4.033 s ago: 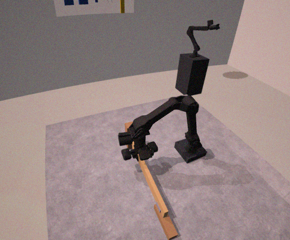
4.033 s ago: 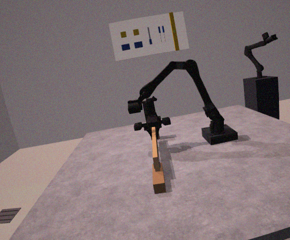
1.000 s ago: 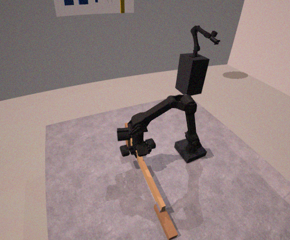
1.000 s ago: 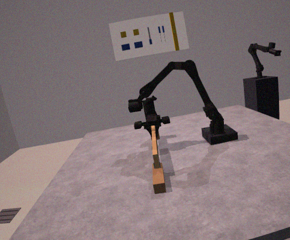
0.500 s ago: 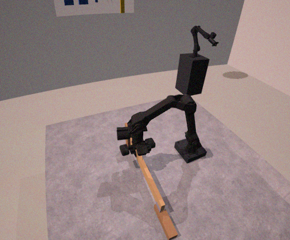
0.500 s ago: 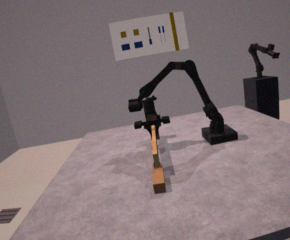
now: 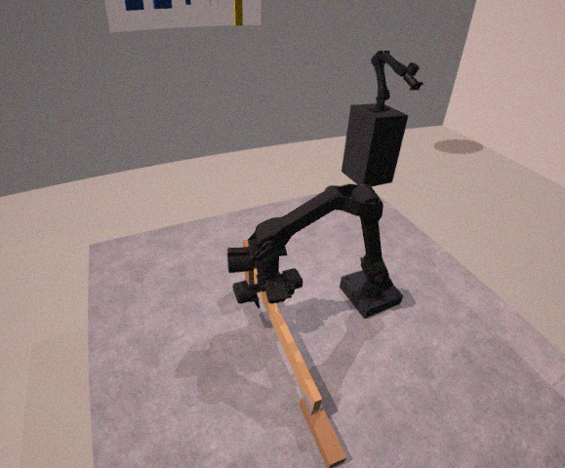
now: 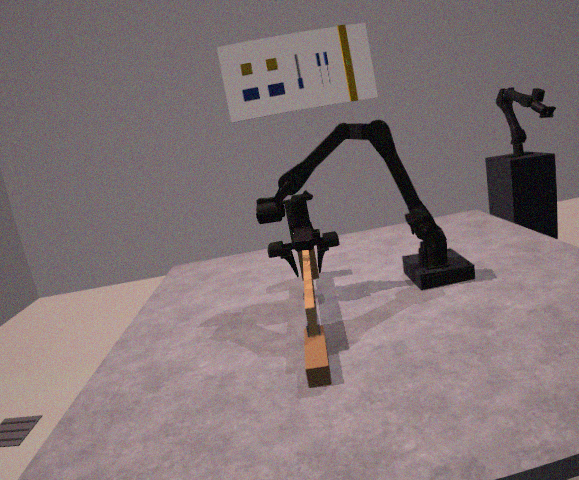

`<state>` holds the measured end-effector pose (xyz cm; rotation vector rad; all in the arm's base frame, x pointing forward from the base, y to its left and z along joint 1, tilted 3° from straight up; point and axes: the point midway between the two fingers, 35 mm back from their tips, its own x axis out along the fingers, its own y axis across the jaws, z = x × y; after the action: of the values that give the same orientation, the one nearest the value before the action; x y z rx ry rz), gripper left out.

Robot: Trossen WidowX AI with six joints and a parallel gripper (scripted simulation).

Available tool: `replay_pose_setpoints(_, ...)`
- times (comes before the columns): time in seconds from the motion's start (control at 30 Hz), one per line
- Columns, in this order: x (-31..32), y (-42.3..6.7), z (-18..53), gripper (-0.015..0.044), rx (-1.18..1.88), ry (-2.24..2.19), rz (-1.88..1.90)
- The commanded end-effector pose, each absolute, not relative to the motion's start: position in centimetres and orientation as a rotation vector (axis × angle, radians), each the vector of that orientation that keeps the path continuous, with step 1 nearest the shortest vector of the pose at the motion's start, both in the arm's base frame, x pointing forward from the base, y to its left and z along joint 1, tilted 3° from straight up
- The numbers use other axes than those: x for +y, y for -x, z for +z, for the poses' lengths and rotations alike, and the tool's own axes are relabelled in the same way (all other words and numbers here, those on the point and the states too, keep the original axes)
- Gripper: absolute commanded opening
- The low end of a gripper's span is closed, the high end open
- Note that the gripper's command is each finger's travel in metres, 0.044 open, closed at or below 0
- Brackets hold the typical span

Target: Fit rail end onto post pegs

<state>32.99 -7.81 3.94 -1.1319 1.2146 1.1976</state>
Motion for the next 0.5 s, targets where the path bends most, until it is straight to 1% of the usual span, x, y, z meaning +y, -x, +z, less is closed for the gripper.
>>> replay_pose_setpoints(0.0,-7.8,-33.0,4.0,0.0368,1.214,1.133,1.196)
replay_pose_setpoints(0.1,-7.8,-33.0,4.0,0.0440,1.214,1.133,1.196)
replay_pose_setpoints(0.27,-7.7,-33.0,4.1,0.0440,1.214,1.134,1.196)
replay_pose_setpoints(0.4,-5.0,-33.2,6.9,0.0440,1.209,1.138,1.191)
replay_pose_setpoints(0.47,-4.9,-33.2,7.1,0.0440,1.209,1.138,1.191)
